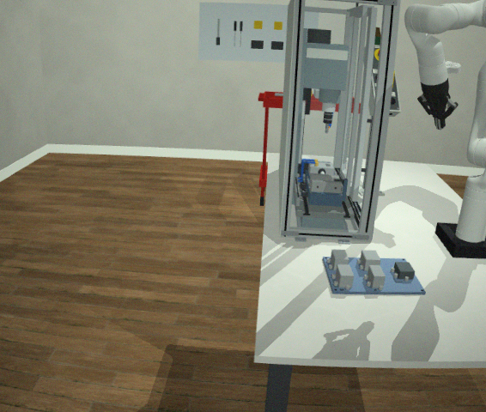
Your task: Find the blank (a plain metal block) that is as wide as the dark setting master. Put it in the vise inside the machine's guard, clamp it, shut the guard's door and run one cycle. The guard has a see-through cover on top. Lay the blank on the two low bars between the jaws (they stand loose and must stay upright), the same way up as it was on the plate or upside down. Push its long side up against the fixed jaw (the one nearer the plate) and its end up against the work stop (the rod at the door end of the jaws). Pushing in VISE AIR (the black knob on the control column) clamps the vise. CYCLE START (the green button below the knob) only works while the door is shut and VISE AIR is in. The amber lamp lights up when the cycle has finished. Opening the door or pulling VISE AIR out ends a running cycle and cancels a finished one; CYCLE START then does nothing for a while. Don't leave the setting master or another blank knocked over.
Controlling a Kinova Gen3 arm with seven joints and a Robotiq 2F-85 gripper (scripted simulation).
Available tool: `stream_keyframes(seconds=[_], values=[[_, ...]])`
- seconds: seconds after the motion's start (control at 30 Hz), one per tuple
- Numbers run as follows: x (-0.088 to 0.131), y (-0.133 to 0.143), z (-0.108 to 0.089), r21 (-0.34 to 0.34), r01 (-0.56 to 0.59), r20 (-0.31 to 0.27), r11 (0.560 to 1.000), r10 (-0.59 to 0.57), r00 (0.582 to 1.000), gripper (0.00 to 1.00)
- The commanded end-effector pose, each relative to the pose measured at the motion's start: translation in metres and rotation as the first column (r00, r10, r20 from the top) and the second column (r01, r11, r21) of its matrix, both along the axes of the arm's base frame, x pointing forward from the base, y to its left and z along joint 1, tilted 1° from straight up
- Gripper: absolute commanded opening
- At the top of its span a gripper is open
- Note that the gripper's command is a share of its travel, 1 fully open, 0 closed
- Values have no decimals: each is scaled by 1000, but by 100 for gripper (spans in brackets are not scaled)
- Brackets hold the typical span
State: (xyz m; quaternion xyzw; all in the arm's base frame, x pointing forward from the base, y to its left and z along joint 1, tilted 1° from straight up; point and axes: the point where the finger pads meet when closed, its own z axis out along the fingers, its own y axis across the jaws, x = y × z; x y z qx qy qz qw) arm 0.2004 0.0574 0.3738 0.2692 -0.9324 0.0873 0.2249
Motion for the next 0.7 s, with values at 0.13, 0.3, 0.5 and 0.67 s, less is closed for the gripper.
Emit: stream_keyframes(seconds=[0.13,0.3,0.5,0.67], values=[[4,-1,5,72,-10,95,997,3,996,10],[4,-1,5,72,-10,95,997,3,996,10],[4,-1,5,203,-47,274,978,-11,962,10],[4,-1,5,203,-47,274,978,-11,962,10]])
